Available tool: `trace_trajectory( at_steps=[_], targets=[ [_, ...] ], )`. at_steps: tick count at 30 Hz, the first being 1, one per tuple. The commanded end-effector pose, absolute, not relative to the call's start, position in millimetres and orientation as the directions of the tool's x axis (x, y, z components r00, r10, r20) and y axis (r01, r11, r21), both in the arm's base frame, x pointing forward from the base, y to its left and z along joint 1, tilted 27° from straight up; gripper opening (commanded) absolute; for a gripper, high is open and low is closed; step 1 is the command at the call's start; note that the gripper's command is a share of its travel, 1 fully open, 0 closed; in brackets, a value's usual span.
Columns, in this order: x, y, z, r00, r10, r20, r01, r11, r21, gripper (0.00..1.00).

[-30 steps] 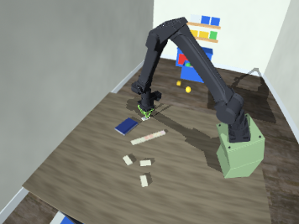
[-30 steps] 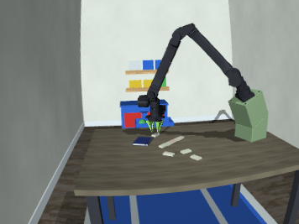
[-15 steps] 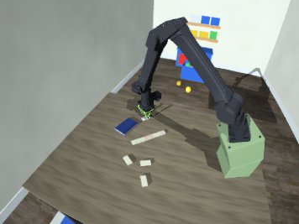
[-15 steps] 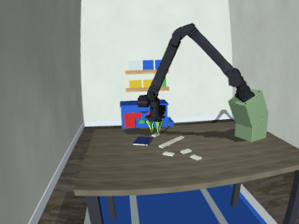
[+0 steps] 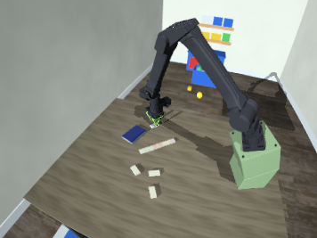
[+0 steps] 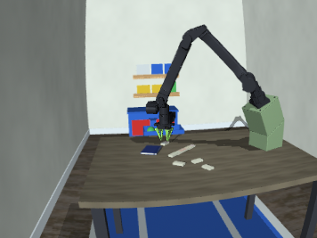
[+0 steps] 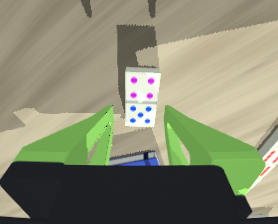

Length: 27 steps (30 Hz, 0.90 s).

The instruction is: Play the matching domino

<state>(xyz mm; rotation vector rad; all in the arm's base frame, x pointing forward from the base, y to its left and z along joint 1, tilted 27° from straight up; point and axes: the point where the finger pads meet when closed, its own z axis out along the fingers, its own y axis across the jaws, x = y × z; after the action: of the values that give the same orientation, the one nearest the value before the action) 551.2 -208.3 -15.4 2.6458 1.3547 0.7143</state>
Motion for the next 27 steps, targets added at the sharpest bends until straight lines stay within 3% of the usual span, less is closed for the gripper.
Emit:
trace_trajectory(
  at_steps=[1,27],
  targets=[
    [555.1,-210.0,-10.6,0.500,0.784,0.368,0.739,-0.608,0.292,0.42],
    [555.5,-209.0,-11.7,0.502,0.783,0.368,0.737,-0.610,0.291,0.42]
  ],
)
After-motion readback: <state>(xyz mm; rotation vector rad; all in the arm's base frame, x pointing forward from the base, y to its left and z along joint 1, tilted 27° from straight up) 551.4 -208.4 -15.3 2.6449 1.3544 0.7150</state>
